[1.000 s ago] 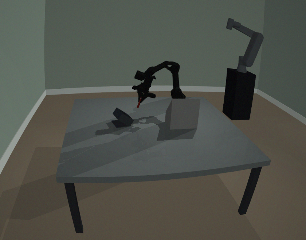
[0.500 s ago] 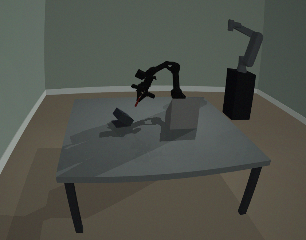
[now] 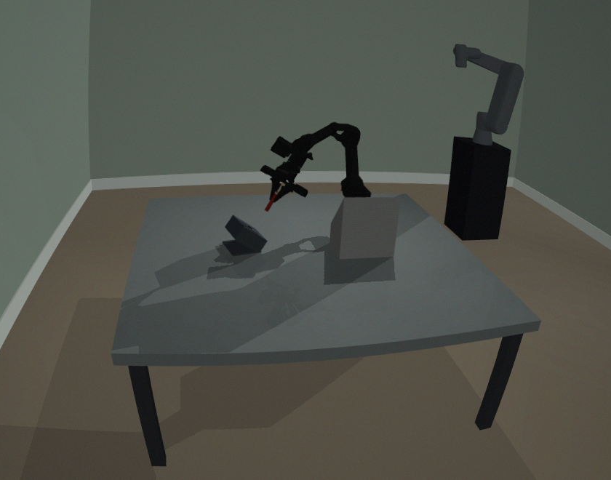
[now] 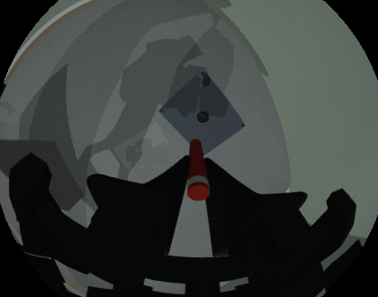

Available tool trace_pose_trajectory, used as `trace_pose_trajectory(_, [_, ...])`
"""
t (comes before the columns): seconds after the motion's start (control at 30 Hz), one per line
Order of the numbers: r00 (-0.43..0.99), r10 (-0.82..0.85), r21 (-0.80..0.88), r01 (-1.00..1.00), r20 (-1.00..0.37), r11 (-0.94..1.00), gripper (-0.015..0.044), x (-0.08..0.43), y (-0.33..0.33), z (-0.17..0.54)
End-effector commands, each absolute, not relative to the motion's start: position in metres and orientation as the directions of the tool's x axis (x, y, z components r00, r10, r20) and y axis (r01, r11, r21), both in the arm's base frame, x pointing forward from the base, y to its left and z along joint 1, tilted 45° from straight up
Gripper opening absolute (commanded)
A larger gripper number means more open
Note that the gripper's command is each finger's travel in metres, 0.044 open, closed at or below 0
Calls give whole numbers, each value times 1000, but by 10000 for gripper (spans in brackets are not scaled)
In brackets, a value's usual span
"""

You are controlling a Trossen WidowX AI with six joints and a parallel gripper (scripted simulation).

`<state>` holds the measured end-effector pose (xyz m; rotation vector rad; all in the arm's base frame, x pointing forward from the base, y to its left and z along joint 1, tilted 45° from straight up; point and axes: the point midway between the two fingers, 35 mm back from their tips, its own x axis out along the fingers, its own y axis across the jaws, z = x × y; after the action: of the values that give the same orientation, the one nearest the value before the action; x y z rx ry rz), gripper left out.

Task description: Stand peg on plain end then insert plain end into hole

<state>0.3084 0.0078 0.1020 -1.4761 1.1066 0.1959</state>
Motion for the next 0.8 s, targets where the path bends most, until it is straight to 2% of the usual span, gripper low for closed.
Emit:
trace_pose_trajectory(0.0, [540, -495, -683, -712, -681, 162, 0, 312, 9, 100])
trace_pose_trajectory(0.77, [574, -473, -691, -714, -669, 113, 0, 337, 1, 79])
